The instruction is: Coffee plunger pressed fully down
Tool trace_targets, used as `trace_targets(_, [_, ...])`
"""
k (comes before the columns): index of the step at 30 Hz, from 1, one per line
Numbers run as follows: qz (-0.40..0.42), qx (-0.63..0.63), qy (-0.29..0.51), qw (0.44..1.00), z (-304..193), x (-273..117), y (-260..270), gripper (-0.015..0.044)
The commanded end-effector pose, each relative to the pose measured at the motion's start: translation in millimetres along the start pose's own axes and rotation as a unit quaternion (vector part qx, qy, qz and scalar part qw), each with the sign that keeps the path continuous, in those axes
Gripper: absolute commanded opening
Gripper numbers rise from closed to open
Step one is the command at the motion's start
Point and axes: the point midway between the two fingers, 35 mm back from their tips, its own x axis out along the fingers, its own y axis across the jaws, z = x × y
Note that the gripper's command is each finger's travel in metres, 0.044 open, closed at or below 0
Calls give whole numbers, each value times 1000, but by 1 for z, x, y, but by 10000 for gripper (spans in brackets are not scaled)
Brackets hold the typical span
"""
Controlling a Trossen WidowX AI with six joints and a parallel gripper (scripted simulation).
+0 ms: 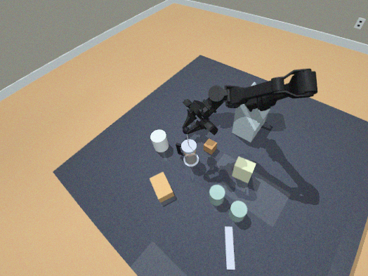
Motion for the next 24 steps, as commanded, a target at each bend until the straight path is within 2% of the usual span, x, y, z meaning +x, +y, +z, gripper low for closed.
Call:
trace_targets(1, [-3,7,15,1000,-14,6,-2,120])
trace_targets(24, [-3,7,16,1000,-44,30,-2,120])
